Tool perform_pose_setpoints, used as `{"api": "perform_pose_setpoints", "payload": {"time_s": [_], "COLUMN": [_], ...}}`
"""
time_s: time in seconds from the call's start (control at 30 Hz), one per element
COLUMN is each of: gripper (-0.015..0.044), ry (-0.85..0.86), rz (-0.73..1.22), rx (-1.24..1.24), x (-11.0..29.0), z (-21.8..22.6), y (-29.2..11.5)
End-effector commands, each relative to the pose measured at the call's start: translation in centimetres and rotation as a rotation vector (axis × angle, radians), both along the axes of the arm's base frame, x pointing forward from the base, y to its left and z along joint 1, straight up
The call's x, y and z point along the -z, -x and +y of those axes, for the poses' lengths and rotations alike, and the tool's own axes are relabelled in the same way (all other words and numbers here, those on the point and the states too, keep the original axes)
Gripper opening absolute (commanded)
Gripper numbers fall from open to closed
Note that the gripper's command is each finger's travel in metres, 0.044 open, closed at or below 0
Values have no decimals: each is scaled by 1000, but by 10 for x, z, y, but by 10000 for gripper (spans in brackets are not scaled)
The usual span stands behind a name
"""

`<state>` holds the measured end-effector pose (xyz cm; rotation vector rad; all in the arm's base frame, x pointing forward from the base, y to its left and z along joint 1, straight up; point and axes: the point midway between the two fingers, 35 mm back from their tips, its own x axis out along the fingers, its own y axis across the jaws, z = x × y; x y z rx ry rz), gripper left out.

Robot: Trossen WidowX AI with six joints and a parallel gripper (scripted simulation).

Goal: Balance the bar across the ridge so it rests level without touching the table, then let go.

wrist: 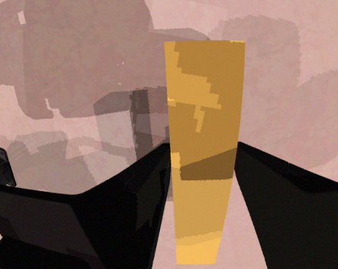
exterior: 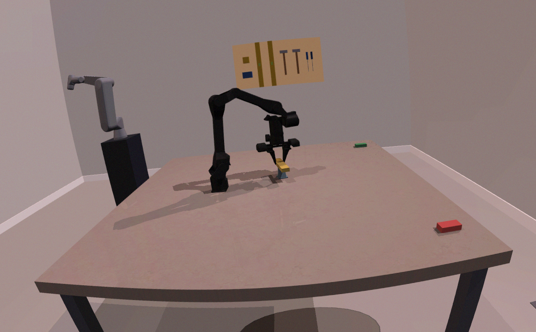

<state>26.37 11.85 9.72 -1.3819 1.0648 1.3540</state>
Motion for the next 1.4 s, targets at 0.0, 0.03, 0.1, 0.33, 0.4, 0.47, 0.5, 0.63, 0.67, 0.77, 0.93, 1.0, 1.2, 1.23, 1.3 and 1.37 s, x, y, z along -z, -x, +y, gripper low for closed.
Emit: {"api": "perform_pose_setpoints", "payload": {"time_s": [0.0,0.03,0.1,0.33,0.4,0.47,0.5,0.63,0.67,0.77,0.93,1.0,1.2,1.23,1.3,1.37], "gripper": [172,172,173,185,185,185,185,185,211,290,421,440,440,440,440,440], "ry": [0,0,0,0,0,0,0,0,0,0,0,0,0,0,0,0], "rz": [0,0,0,0,0,0,0,0,0,0,0,0,0,0,0,0], "rx": [0,0,0,0,0,0,0,0,0,0,0,0,0,0,0,0], "x": [0,0,0,0,0,0,0,0,0,0,0,0,-44,-56,-82,-98], "z": [0,0,0,0,0,0,0,0,0,0,0,0,1,1,0,-1], "y": [0,0,0,0,0,0,0,0,0,0,0,0,-3,-3,0,2]}}
